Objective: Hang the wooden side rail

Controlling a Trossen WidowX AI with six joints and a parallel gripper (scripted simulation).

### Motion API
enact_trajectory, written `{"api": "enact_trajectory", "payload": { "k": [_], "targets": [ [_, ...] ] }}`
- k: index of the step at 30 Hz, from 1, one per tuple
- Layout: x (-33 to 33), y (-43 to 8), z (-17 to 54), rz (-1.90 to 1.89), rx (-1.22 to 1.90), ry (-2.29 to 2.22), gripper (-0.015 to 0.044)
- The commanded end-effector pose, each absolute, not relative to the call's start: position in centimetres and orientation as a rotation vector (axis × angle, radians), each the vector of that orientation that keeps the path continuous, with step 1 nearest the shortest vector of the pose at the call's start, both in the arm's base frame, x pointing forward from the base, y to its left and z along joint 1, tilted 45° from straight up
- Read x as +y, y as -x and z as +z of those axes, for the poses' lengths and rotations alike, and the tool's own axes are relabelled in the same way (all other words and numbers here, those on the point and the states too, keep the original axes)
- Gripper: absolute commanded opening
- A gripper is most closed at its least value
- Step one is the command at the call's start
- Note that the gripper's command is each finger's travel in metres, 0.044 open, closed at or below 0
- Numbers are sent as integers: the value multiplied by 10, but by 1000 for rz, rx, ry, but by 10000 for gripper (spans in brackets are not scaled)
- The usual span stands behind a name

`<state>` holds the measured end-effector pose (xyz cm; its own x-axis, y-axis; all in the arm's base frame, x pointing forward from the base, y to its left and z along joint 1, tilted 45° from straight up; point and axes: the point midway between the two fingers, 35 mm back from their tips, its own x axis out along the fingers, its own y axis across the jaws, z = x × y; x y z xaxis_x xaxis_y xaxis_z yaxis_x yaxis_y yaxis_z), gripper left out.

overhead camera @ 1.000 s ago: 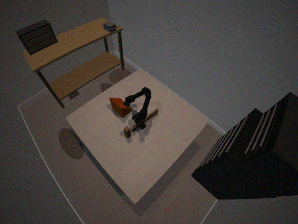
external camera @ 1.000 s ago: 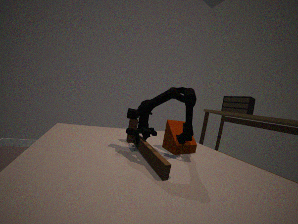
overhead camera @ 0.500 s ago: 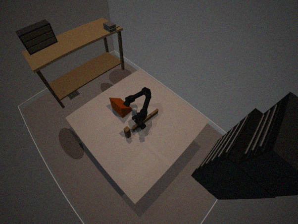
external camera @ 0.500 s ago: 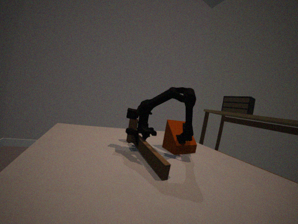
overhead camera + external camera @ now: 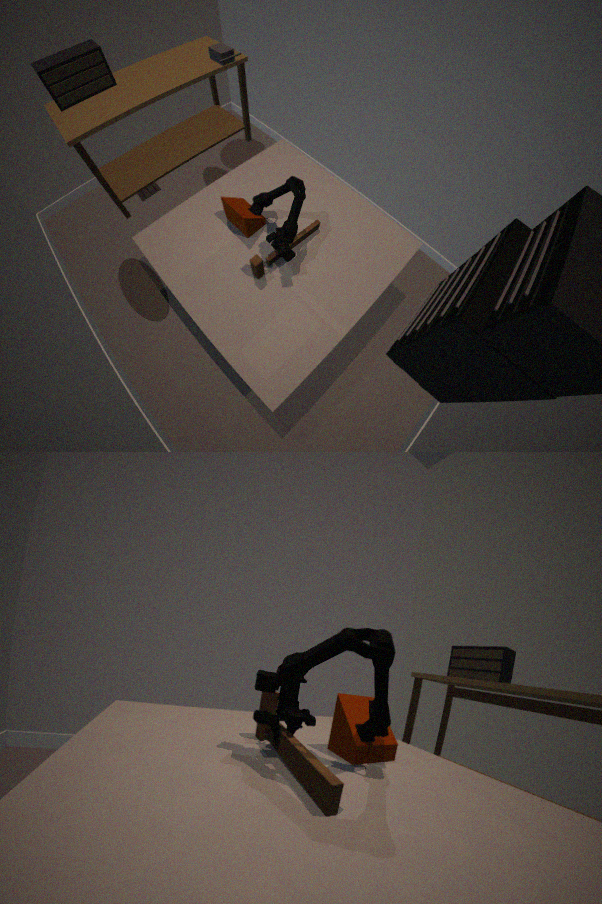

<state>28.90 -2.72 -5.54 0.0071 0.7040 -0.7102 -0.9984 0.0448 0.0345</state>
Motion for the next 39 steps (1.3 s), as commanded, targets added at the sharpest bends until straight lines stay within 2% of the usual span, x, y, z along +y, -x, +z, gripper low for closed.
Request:
{"api": "enact_trajectory", "payload": {
  "k": [1,39],
  "targets": [
    [-32,-292,-55,1438,654,579,0],
    [-35,-294,-57,1438,654,579,0]
  ]
}}
